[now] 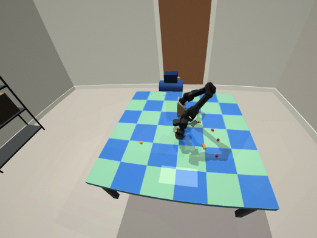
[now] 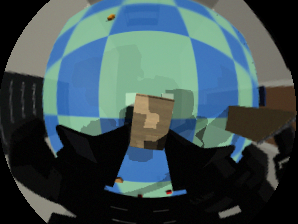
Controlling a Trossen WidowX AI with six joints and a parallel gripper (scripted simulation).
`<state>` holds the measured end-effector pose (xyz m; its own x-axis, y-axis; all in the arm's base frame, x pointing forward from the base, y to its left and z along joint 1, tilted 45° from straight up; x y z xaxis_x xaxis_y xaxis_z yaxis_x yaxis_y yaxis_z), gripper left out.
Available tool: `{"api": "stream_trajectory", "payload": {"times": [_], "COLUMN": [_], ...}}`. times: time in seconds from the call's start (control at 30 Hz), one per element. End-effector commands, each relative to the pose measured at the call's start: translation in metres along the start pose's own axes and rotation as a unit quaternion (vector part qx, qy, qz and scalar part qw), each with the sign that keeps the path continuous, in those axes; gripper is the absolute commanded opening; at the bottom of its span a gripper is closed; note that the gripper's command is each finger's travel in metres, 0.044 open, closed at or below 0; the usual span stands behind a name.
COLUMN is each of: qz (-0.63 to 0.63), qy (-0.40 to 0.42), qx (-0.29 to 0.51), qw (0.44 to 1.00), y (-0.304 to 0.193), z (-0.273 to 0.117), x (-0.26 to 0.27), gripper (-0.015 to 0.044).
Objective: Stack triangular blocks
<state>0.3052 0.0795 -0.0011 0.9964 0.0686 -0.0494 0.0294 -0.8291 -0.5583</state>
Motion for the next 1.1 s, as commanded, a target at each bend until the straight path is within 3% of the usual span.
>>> {"api": "stream_trajectory", "payload": {"times": [0.0, 0.37, 0.9, 1.07], "qz": [0.003, 0.003, 0.000, 0.000], "qy": [-0.002, -0.001, 0.000, 0.000], "qx": [0.002, 0.002, 0.000, 0.000], "qw": [1.000, 1.000, 1.000, 1.000], "y": [0.0006, 0.0003, 0.0001, 0.0001], "z": [0.0020, 0.0013, 0.0005, 0.0005], "x": [-0.0006, -0.0006, -0.0001, -0.0001], "gripper": [0.0000, 0.0000, 0.0420, 0.0440]}}
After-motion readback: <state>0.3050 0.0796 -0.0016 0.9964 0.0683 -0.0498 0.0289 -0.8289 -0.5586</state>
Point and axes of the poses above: the point midway between the two fingers, 35 mm back from their tips, its own z axis out along the fingers, its own x axis across the jaws, y = z × x, the point moved 5 cm from there along -z, back along the fingers, and after that the axes turned 2 degrees about -z, right-handed, at the moved point
